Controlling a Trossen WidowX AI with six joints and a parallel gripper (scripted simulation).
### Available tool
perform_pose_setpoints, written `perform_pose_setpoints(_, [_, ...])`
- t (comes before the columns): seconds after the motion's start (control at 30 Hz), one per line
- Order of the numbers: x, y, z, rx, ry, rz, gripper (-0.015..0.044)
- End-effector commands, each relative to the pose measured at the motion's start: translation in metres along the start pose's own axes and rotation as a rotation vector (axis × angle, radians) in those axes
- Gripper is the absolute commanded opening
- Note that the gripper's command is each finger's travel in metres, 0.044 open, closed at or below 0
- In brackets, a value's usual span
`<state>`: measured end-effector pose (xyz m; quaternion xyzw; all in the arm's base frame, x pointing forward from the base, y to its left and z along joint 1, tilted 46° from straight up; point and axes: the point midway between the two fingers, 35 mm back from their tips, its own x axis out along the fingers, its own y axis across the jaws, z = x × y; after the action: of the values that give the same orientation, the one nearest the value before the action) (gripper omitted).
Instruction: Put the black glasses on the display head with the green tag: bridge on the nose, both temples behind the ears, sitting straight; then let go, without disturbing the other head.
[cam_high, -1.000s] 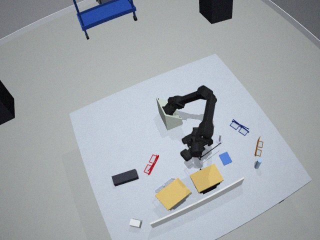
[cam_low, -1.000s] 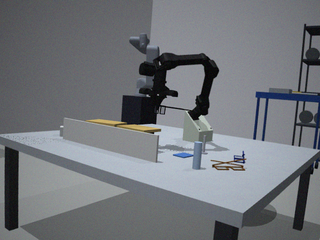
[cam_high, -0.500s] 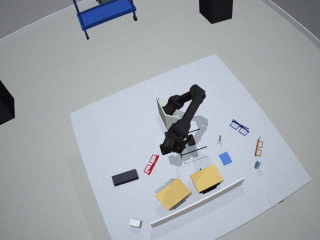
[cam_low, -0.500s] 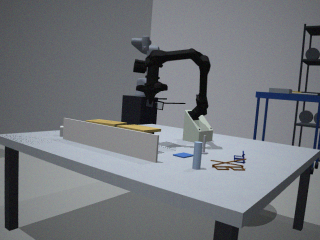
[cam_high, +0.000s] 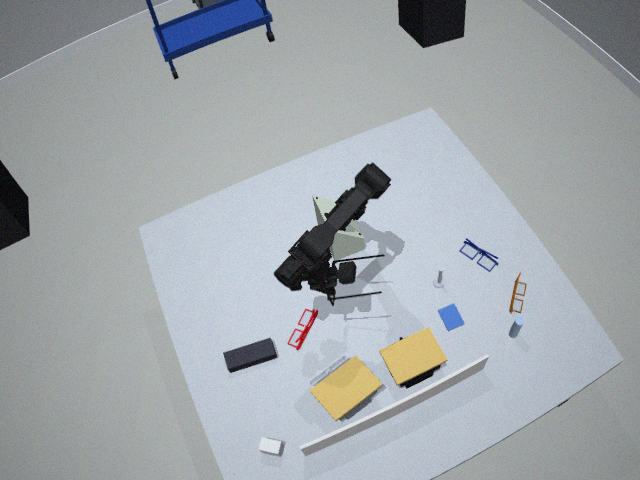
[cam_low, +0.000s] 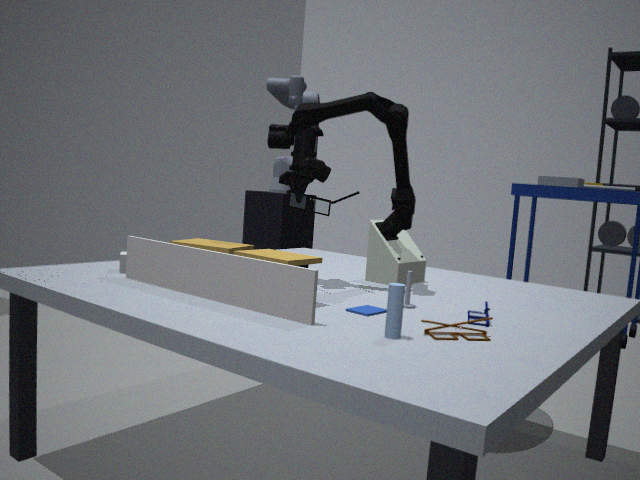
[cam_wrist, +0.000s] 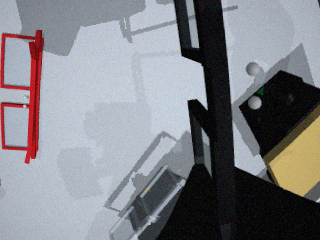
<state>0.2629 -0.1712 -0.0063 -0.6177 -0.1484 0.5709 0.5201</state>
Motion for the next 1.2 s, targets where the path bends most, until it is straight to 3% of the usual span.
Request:
perform_pose_setpoints(0.0, [-0.007,0.021,0.012,0.108,0.023,-0.053,0.0])
perform_pose_setpoints(0.9, [-0.029,0.1,0.099,0.611,0.182,-0.415,0.0])
perform_pose_setpoints(1.17, [-0.03,0.1,0.098,0.592,0.184,-0.398,0.0])
